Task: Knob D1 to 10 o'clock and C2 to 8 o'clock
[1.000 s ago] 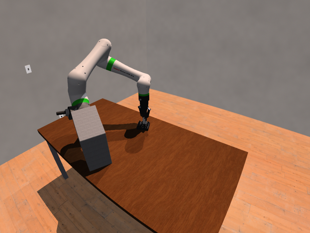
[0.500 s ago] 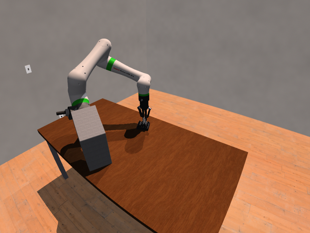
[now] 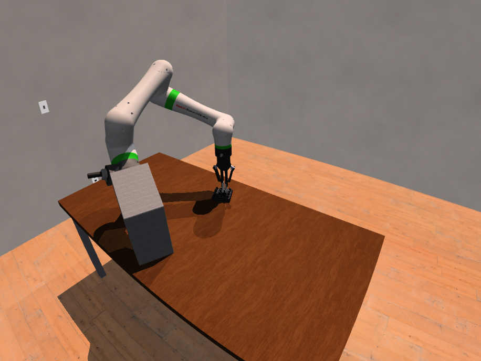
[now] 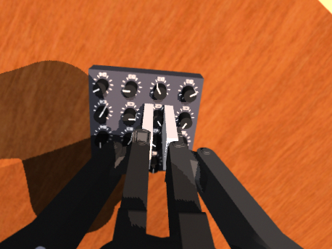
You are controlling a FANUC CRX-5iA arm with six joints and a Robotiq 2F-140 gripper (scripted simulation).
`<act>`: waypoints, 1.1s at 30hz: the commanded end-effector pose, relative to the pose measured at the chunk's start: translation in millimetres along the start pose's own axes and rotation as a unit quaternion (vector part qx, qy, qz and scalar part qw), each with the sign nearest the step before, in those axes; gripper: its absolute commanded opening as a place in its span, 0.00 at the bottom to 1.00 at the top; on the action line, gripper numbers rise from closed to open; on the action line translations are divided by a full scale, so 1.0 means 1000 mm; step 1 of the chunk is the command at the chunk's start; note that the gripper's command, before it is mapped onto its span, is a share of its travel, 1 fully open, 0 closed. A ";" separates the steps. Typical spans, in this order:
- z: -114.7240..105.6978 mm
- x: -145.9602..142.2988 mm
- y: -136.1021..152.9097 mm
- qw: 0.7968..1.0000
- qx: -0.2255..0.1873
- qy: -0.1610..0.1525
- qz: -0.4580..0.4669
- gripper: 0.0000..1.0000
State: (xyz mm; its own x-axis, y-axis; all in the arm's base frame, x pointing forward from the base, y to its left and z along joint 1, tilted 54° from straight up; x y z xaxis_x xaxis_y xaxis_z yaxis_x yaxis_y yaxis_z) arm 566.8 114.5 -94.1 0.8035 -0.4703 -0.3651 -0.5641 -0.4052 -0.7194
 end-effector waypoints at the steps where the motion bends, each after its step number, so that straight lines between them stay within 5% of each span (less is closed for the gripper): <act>1: 0.000 0.000 0.000 1.000 0.000 0.000 -0.009 0.05; 29: 0.000 0.000 0.000 1.000 0.000 0.000 -0.024 0.05; 33: 0.000 0.000 0.000 1.000 0.000 0.000 -0.024 0.12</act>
State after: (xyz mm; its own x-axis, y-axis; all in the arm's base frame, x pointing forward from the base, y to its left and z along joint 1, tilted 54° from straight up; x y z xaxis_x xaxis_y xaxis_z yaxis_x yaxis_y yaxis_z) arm 566.8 114.6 -94.0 0.8301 -0.4499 -0.3295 -0.5241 -0.4274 -0.7367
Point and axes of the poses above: the point where the finger pads meet when closed, its own z axis out along the fingers, its own x axis across the jaws, y = z × x, the point moved 1 cm from there along -z, back along the fingers, and after that the axes turned 13 degrees about -z, right-handed, at the moved point
